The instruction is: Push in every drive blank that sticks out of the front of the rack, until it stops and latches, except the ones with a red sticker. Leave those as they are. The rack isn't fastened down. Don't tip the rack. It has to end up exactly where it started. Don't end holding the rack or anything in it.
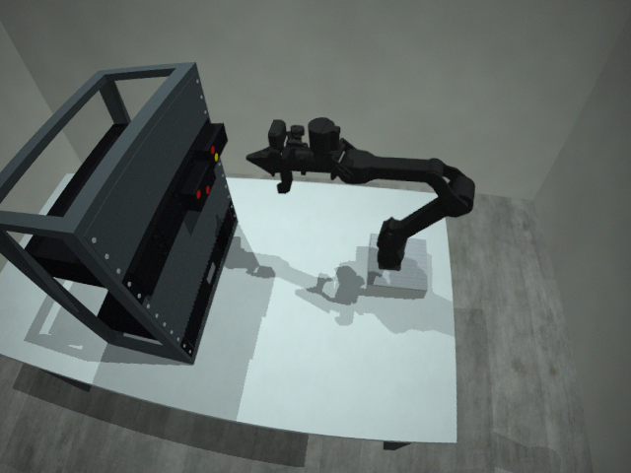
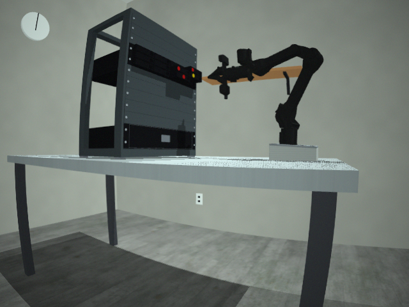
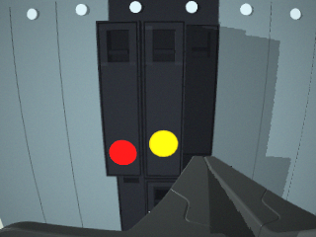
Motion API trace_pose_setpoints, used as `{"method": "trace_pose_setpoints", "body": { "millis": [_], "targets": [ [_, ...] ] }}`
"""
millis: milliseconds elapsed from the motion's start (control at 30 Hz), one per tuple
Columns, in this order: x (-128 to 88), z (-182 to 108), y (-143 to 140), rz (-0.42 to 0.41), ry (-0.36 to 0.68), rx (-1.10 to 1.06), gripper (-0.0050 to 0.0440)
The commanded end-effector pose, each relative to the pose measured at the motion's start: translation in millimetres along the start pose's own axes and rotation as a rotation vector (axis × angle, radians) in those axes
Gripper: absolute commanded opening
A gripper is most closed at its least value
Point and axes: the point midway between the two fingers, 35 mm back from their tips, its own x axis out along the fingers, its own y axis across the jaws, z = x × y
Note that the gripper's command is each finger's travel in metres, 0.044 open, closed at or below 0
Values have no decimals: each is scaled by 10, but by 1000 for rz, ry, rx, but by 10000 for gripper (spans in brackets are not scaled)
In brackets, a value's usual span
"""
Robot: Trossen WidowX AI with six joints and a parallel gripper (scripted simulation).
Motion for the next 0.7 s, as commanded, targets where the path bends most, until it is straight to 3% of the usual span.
{"method": "trace_pose_setpoints", "body": {
  "millis": [0, 667],
  "targets": [
    [100, 30, 142, 27, 1, -8, 0],
    [220, 66, 161, 27, 1, -8, 0]
  ]
}}
